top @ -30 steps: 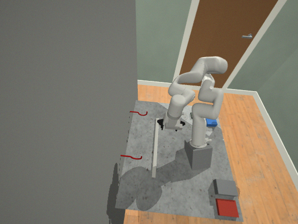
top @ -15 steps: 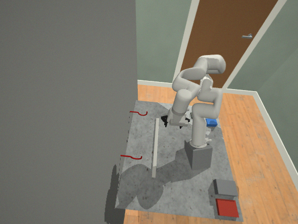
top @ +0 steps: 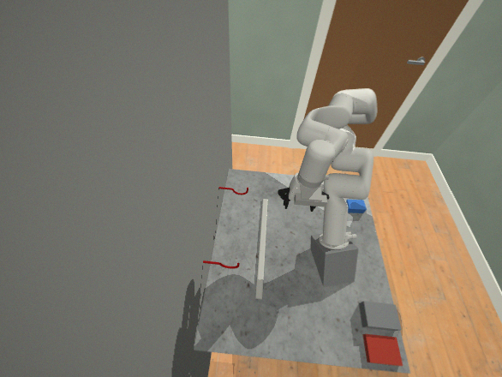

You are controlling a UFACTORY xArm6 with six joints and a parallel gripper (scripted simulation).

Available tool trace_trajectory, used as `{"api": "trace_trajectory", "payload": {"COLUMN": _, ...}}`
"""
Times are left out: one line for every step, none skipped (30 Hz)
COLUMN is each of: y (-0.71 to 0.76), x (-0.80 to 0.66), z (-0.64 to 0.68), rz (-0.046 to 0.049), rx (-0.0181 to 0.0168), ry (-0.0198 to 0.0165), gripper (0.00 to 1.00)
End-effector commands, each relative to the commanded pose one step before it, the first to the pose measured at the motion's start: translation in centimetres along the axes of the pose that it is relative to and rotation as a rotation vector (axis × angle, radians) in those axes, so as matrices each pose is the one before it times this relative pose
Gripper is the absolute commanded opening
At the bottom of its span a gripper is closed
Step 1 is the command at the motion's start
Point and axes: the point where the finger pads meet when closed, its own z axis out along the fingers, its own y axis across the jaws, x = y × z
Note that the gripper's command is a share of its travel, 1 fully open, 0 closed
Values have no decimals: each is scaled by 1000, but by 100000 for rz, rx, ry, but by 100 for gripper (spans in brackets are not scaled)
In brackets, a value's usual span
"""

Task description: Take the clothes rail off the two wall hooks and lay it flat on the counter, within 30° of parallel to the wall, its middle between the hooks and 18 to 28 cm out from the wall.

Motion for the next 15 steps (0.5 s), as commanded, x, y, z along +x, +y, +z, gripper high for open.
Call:
{"api": "trace_trajectory", "payload": {"y": -773, "x": 19, "z": -1881, "rz": 146, "rx": -123, "ry": 141, "gripper": 100}}
{"api": "trace_trajectory", "payload": {"y": -138, "x": 0, "z": -303, "rz": -1, "rx": 2, "ry": 0, "gripper": 100}}
{"api": "trace_trajectory", "payload": {"y": -138, "x": 0, "z": -303, "rz": -1, "rx": 2, "ry": 0, "gripper": 100}}
{"api": "trace_trajectory", "payload": {"y": -138, "x": 0, "z": -303, "rz": -1, "rx": 2, "ry": 0, "gripper": 100}}
{"api": "trace_trajectory", "payload": {"y": -138, "x": 0, "z": -303, "rz": -1, "rx": 2, "ry": 0, "gripper": 100}}
{"api": "trace_trajectory", "payload": {"y": -138, "x": 0, "z": -303, "rz": -1, "rx": 2, "ry": 0, "gripper": 100}}
{"api": "trace_trajectory", "payload": {"y": -138, "x": 1, "z": -303, "rz": -1, "rx": 2, "ry": 0, "gripper": 100}}
{"api": "trace_trajectory", "payload": {"y": -138, "x": 1, "z": -303, "rz": -1, "rx": 2, "ry": 0, "gripper": 100}}
{"api": "trace_trajectory", "payload": {"y": -138, "x": 1, "z": -303, "rz": -1, "rx": 2, "ry": 0, "gripper": 100}}
{"api": "trace_trajectory", "payload": {"y": 0, "x": 0, "z": 0, "rz": 0, "rx": 0, "ry": 0, "gripper": 100}}
{"api": "trace_trajectory", "payload": {"y": 0, "x": 0, "z": 0, "rz": 0, "rx": 0, "ry": 0, "gripper": 100}}
{"api": "trace_trajectory", "payload": {"y": -37, "x": 2, "z": -85, "rz": 0, "rx": 1, "ry": -1, "gripper": 100}}
{"api": "trace_trajectory", "payload": {"y": 0, "x": 0, "z": -1, "rz": 0, "rx": 0, "ry": 0, "gripper": 100}}
{"api": "trace_trajectory", "payload": {"y": 0, "x": 0, "z": -1, "rz": 0, "rx": 0, "ry": 0, "gripper": 100}}
{"api": "trace_trajectory", "payload": {"y": 0, "x": 0, "z": -1, "rz": 0, "rx": 0, "ry": 0, "gripper": 100}}
